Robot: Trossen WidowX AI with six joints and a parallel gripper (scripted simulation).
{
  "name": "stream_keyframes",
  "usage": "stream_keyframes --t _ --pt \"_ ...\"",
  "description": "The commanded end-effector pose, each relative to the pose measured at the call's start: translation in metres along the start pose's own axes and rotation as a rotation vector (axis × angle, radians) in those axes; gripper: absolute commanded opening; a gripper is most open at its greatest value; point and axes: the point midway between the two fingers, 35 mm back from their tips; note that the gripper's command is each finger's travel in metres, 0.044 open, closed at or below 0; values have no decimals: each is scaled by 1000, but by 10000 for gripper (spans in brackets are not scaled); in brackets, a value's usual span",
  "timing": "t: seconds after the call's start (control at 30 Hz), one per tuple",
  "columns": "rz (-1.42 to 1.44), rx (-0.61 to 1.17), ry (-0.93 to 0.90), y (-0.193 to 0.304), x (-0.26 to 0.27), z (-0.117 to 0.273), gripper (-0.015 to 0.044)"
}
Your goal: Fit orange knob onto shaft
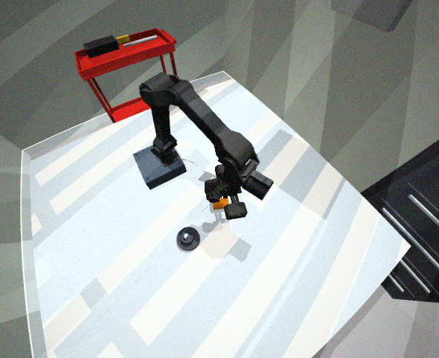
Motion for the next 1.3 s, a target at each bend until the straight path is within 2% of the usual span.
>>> stream_keyframes --t 0.0,0.23,0.37,1.27 --pt "-60 -80 77 -3 -20 -10 440" --pt "-60 -79 77 -1 -21 -12 440" --pt "-60 -80 78 0 -23 -33 440" --pt "-60 -80 78 4 -24 -69 440"
Point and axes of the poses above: the point midway between the two fingers, 35 mm back from their tips, its own z axis back along the fingers, its own x axis across the jaws, y = z × x, and after that the axes turned 9 degrees about z, right-handed
